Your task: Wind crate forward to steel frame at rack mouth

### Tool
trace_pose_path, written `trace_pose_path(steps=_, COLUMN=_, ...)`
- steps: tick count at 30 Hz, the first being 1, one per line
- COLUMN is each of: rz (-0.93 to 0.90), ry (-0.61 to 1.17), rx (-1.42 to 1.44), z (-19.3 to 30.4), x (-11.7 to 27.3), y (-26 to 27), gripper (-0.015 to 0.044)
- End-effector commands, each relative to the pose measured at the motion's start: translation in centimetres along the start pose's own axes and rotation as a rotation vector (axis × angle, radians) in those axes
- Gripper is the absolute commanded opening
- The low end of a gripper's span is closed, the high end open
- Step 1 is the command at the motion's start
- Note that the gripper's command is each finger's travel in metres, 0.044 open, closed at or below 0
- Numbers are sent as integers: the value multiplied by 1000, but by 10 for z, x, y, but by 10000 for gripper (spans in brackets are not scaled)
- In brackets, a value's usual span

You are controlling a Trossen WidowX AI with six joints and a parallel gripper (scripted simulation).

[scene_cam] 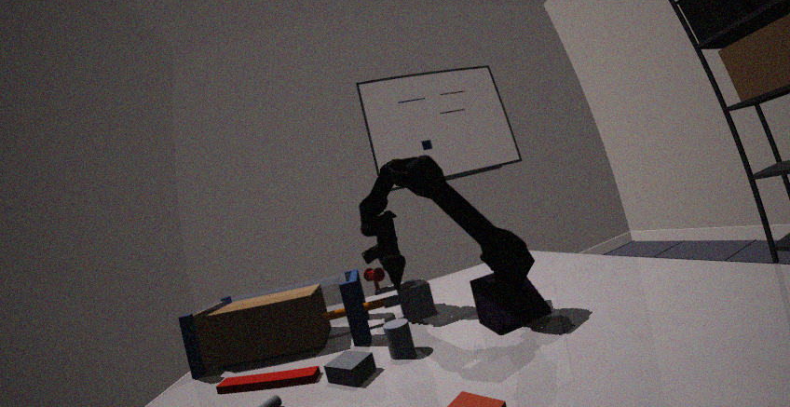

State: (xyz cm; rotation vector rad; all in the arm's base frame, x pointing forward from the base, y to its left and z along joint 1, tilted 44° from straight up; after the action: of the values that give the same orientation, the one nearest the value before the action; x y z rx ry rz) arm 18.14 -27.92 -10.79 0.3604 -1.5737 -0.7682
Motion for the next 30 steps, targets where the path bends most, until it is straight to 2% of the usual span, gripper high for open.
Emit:
trace_pose_path(steps=1, rz=30, ry=-13, rx=1, z=-6, x=37, y=-7, gripper=440)
trace_pose_path(steps=8, rz=48, ry=-14, rx=-22, z=-3, x=115, y=-4, gripper=440)
trace_pose_path(steps=30, rz=48, ry=-14, rx=-23, z=-2, x=117, y=-4, gripper=440)
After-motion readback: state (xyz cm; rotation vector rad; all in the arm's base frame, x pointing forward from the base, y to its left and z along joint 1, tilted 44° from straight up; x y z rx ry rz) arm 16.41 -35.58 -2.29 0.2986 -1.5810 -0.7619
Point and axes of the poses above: the point midway between the two fingers, 35 mm back from their tips, its own x axis back along the fingers, its own y axis across the jaws, z = x × y, the point moved 2 cm from there along x, back along the fingers, and after that the axes turned 4 degrees about -x, right-handed, at the moved point
